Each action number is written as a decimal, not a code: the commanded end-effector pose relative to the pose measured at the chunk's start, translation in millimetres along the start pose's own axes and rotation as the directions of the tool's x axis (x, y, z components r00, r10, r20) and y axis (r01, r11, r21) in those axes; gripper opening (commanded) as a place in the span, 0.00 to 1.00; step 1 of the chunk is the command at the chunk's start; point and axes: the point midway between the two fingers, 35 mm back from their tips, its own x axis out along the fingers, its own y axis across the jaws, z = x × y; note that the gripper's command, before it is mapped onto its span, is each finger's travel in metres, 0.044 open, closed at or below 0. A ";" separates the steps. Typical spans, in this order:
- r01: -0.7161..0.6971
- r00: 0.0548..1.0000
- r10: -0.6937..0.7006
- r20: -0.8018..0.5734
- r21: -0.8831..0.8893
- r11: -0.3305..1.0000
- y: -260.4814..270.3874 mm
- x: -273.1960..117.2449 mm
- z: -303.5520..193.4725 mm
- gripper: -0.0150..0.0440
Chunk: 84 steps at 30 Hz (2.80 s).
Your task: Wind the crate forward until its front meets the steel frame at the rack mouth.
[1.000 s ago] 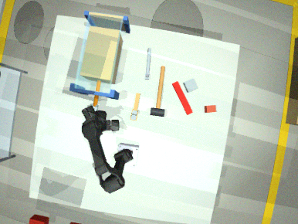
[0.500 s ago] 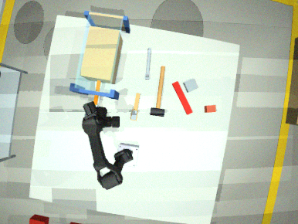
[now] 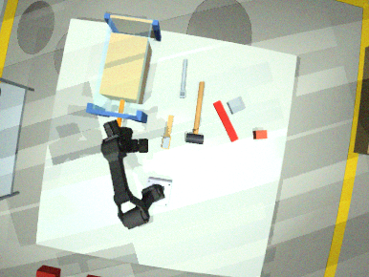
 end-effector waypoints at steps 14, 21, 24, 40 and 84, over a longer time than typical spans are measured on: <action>-0.002 1.000 0.002 0.023 -0.003 1.000 9.1 0.8 30.3 0.25; -0.003 1.000 0.003 0.024 -0.003 1.000 13.6 0.4 38.8 0.25; -0.003 1.000 0.003 0.024 -0.003 1.000 15.5 0.3 41.9 0.25; -0.004 1.000 0.004 0.025 -0.003 1.000 28.7 -0.5 58.3 0.25; -0.008 1.000 0.008 0.027 -0.003 1.000 79.2 -2.4 85.7 0.25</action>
